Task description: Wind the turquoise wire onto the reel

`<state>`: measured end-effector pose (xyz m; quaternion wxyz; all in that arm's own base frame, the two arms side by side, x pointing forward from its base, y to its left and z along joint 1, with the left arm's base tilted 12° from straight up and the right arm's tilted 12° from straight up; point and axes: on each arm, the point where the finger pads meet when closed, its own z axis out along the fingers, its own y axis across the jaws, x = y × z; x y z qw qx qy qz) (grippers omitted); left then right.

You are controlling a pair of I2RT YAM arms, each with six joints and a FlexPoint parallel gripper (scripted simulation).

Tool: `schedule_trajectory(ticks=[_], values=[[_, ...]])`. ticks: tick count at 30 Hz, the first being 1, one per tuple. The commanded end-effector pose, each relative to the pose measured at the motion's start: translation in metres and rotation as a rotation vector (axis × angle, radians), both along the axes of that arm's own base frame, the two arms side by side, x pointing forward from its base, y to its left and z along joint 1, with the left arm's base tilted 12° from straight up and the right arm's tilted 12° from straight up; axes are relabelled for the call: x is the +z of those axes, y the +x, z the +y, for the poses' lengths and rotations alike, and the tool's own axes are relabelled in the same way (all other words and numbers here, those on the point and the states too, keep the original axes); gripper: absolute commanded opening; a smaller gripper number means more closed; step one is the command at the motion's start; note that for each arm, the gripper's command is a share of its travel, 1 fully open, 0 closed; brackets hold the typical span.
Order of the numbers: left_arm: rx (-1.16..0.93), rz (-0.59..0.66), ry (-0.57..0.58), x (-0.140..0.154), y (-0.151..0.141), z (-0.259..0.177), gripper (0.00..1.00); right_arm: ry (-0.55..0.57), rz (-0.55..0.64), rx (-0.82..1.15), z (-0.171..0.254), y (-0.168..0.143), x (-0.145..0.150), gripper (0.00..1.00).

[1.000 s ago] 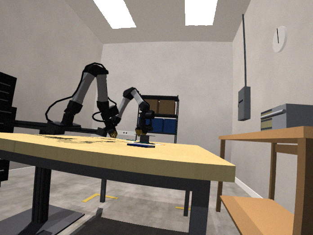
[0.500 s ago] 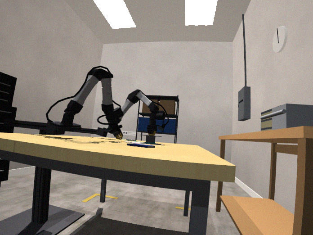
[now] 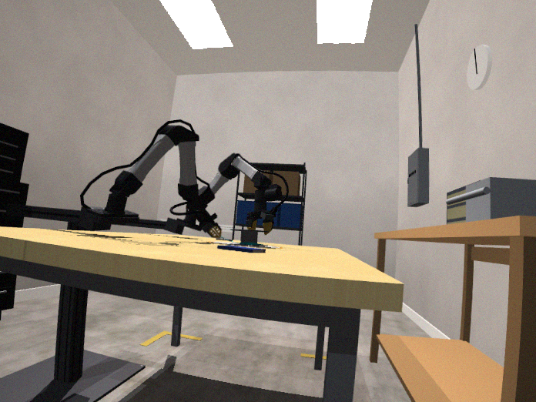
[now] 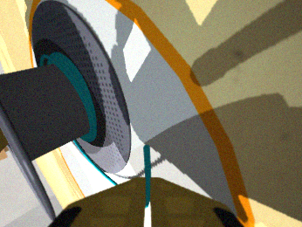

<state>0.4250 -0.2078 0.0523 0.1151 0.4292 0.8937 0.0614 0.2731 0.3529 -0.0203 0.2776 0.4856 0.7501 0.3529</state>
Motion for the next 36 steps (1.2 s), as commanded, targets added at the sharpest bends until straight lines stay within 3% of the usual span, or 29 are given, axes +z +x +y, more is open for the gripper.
schedule_trajectory(ticks=[1,5,10,19,22,30,36], values=[[-0.333,0.03,0.104,-0.015,-0.012,-0.005,0.57,0.135,-0.146,-0.057,0.016,0.015,0.023,0.05],[-0.55,0.047,0.143,-0.018,-0.021,-0.006,0.57,0.15,-0.139,-0.044,0.014,0.012,0.025,0.15],[-0.698,0.056,0.166,-0.019,-0.025,-0.003,0.57,0.174,-0.121,-0.02,0.012,0.008,0.025,0.15],[-1.169,0.102,0.29,-0.017,-0.019,0.012,0.57,0.322,0.046,0.157,0.015,0.003,0.029,0.15],[-1.29,0.115,0.361,-0.017,-0.019,0.012,0.66,0.339,0.081,0.194,0.019,0.0,0.031,0.15],[-1.29,0.115,0.361,-0.017,-0.019,0.012,0.82,0.341,0.093,0.204,0.017,-0.003,0.027,0.15],[-1.29,0.115,0.361,0.003,-0.026,0.017,0.82,0.347,0.111,0.205,0.009,-0.001,0.023,0.15]])
